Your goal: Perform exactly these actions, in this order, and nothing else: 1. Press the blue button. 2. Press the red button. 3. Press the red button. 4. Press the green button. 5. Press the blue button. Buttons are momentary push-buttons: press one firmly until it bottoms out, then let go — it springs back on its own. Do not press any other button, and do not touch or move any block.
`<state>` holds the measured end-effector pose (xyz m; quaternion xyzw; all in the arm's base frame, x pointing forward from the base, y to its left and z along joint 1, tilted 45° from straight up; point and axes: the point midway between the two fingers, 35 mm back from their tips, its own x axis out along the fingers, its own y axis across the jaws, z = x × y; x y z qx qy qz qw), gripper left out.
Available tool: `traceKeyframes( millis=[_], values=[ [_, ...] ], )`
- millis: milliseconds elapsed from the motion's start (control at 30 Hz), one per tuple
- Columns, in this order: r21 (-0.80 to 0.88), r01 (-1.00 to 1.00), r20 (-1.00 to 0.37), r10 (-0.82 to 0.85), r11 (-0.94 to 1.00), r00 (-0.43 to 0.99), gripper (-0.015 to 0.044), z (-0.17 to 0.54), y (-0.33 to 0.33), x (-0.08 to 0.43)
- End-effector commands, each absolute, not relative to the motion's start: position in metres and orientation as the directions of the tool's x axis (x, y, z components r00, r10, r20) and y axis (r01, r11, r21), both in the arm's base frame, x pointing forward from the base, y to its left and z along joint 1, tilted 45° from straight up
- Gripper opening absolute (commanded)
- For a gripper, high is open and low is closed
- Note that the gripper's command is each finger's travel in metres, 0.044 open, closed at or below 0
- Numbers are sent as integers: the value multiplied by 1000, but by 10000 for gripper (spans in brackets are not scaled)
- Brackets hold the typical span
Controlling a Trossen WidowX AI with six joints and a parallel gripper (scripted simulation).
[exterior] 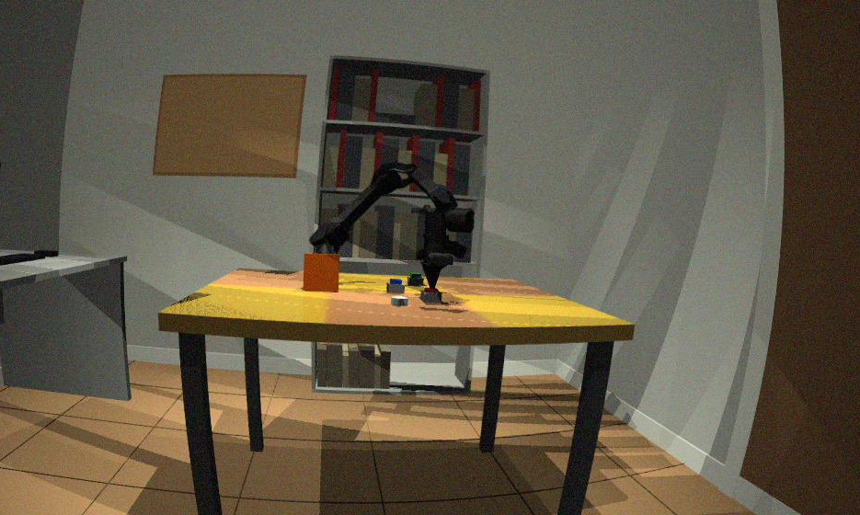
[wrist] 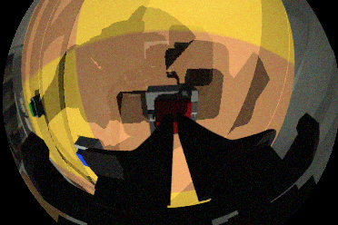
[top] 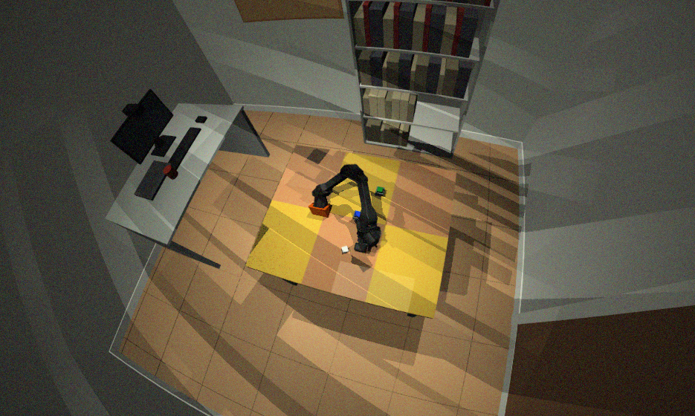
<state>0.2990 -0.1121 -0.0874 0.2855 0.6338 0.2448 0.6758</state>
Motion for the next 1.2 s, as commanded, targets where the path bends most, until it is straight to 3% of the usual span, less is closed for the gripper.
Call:
traceKeyframes(
  millis=[0,433,1167],
  values=[
    [700,38,-714,697,713,74,20,-88,-111,298],
    [699,38,-715,696,714,73,20,-66,-133,295],
    [700,38,-714,696,713,74,20,-85,-115,297]
  ],
)
